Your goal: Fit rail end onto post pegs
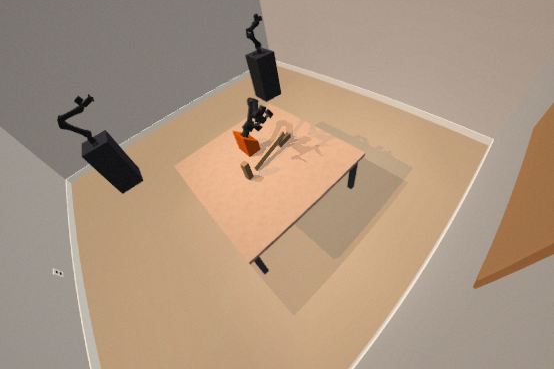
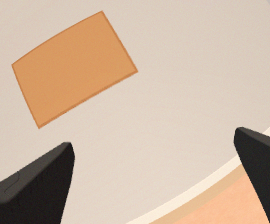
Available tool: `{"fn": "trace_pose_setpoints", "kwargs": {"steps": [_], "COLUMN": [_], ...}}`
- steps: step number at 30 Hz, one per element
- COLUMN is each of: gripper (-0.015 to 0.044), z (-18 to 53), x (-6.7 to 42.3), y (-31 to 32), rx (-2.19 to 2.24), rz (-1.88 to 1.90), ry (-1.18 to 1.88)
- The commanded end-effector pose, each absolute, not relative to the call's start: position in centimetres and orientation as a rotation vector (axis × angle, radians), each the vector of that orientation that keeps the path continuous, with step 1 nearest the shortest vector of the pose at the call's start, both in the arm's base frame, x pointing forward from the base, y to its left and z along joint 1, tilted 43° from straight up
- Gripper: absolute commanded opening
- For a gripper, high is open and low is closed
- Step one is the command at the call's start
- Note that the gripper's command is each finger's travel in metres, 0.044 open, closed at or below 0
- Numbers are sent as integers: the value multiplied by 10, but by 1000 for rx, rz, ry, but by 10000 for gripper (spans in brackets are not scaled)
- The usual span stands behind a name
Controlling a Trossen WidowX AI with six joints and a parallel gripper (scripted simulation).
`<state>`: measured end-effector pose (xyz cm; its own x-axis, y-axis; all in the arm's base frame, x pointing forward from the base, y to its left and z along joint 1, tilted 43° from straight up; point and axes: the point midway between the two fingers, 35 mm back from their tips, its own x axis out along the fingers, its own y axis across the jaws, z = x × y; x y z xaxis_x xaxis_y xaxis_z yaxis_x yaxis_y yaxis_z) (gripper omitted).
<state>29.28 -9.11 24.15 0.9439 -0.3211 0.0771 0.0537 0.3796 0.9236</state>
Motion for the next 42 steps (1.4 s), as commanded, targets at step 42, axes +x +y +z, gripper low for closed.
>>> {"fn": "trace_pose_setpoints", "kwargs": {"steps": [42], "gripper": [440], "z": [-65], "x": [269], "y": [1], "rx": [-760], "rz": [1381], "ry": [703]}}
